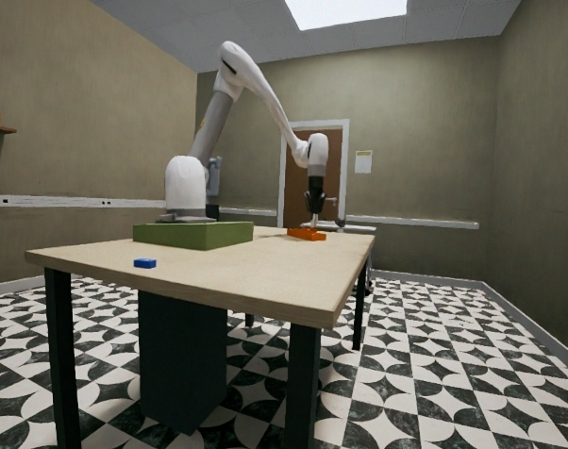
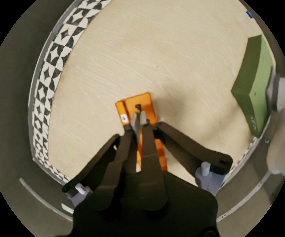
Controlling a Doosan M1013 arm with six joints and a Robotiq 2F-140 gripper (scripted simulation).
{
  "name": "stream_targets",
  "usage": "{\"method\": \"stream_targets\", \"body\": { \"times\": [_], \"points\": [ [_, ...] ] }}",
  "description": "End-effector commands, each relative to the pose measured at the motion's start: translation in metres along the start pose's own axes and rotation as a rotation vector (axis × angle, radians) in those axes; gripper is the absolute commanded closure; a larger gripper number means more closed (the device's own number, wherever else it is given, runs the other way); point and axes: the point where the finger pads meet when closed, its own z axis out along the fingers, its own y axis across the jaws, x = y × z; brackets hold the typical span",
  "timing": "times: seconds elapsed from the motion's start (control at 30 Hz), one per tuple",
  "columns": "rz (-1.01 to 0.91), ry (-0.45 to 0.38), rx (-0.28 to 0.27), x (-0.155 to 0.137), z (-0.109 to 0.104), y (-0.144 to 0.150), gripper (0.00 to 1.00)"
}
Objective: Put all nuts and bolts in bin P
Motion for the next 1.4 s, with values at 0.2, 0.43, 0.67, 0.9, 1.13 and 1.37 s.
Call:
{"method": "stream_targets", "body": {
  "times": [0.2,0.43,0.67,0.9,1.13,1.37],
  "points": [
    [0.0,0.0,0.001,0.0,0.014,-0.001,0.85],
    [0.0,0.0,0.001,0.0,0.028,-0.001,0.85],
    [0.0,0.0,0.001,0.0,0.038,-0.001,0.85],
    [0.0,0.0,0.001,0.0,0.04,-0.001,0.85],
    [0.0,0.0,0.001,0.0,0.04,-0.001,0.74],
    [0.0,0.0,0.001,0.0,0.04,-0.001,0.74]
  ]
}}
